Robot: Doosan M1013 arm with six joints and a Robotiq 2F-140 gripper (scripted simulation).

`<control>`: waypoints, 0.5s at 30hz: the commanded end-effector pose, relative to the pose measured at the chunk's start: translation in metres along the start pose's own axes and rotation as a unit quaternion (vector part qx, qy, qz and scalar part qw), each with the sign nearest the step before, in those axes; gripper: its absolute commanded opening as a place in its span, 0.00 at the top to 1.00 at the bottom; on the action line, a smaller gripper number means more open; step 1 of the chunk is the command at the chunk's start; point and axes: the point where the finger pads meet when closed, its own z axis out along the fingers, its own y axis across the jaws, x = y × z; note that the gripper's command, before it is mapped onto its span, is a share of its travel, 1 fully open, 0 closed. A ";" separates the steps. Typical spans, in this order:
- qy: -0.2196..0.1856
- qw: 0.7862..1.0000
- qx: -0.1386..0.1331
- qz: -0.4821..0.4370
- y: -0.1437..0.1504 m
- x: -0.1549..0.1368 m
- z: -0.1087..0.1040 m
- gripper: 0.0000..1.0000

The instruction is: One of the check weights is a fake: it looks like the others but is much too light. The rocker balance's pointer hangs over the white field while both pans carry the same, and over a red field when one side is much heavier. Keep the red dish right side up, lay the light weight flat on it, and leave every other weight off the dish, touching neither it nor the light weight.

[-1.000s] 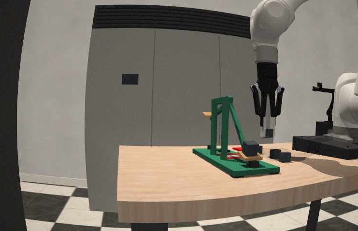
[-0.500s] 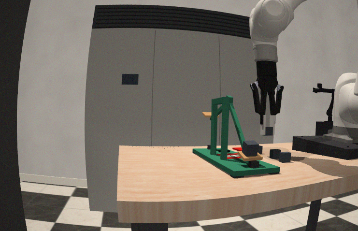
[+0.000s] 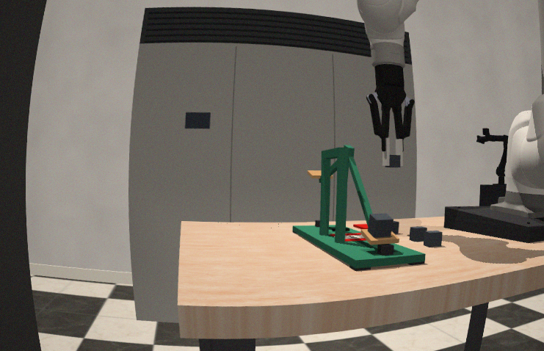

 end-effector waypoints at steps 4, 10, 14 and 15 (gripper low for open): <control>0.000 1.000 0.000 -0.002 0.002 0.051 -0.049 0.76; 0.000 1.000 0.000 -0.002 0.002 0.057 -0.055 0.76; 0.001 1.000 0.000 -0.002 -0.032 0.060 -0.058 0.76; 0.001 1.000 0.000 -0.002 -0.064 0.062 -0.060 0.76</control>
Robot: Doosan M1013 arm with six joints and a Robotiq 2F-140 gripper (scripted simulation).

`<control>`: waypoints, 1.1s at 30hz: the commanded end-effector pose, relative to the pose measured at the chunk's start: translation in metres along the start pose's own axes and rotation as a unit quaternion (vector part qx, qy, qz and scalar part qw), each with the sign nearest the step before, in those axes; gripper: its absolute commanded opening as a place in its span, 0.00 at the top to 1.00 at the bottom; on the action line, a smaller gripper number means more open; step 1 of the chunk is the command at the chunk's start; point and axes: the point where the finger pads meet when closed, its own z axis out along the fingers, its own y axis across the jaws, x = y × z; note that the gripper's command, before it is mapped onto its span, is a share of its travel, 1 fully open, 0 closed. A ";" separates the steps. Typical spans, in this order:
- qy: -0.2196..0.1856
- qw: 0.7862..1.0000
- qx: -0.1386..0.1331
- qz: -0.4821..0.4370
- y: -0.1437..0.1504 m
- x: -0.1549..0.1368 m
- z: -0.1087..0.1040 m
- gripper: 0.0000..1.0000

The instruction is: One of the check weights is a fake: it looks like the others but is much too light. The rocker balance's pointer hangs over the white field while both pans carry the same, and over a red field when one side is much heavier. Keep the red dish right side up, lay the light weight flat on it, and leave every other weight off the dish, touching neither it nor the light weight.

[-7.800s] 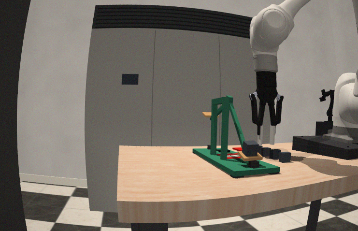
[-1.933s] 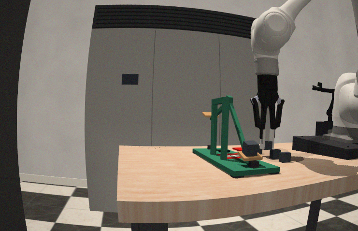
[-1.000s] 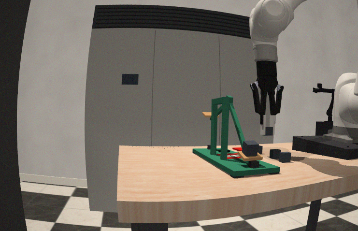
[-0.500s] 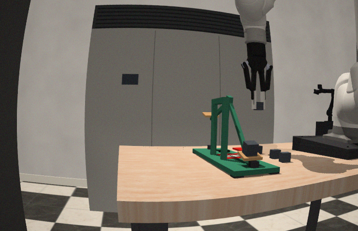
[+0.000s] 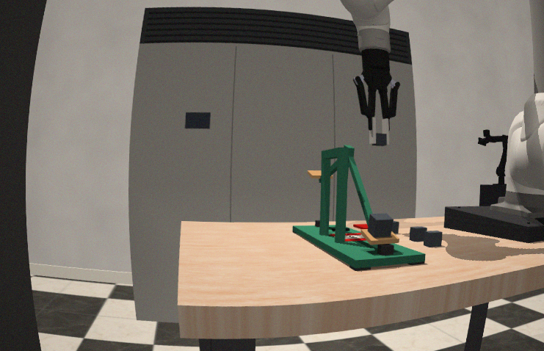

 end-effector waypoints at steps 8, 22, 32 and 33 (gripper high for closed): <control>0.001 1.000 -0.001 0.000 -0.117 0.005 -0.003 0.76; 0.001 1.000 -0.001 0.000 -0.153 0.001 0.001 0.76; 0.001 1.000 -0.001 -0.001 -0.153 0.001 0.010 0.76; 0.001 1.000 -0.001 -0.001 -0.153 0.001 0.012 0.76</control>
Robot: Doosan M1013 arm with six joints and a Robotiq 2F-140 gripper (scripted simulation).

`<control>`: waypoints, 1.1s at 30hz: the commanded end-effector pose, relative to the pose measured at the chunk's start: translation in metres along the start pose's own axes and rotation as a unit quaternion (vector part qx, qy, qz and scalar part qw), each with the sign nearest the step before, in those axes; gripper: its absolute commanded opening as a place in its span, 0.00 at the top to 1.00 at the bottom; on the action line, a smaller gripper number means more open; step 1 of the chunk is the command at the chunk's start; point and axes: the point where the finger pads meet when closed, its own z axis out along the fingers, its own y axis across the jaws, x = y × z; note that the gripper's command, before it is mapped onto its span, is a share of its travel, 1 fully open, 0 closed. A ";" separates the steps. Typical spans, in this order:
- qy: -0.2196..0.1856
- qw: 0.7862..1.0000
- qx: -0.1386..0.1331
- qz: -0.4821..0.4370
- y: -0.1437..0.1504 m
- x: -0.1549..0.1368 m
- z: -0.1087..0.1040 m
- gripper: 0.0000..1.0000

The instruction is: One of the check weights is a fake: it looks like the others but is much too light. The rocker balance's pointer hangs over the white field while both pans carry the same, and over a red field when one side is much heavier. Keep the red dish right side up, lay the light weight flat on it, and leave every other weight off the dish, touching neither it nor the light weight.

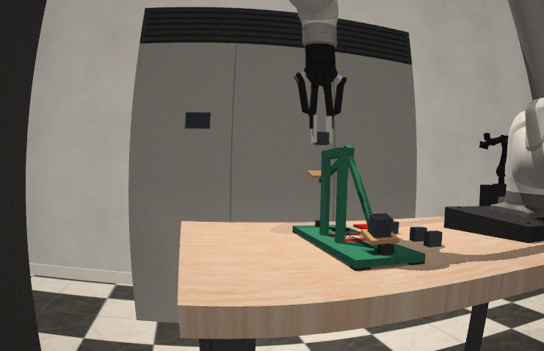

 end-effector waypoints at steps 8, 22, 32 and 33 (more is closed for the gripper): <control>-0.002 1.000 0.000 0.000 -0.002 -0.004 0.029 0.76; -0.002 1.000 0.000 0.000 -0.002 -0.004 0.060 0.76; -0.002 1.000 0.000 0.000 -0.002 -0.004 0.061 0.76; -0.002 1.000 0.000 0.000 -0.002 -0.004 0.061 0.76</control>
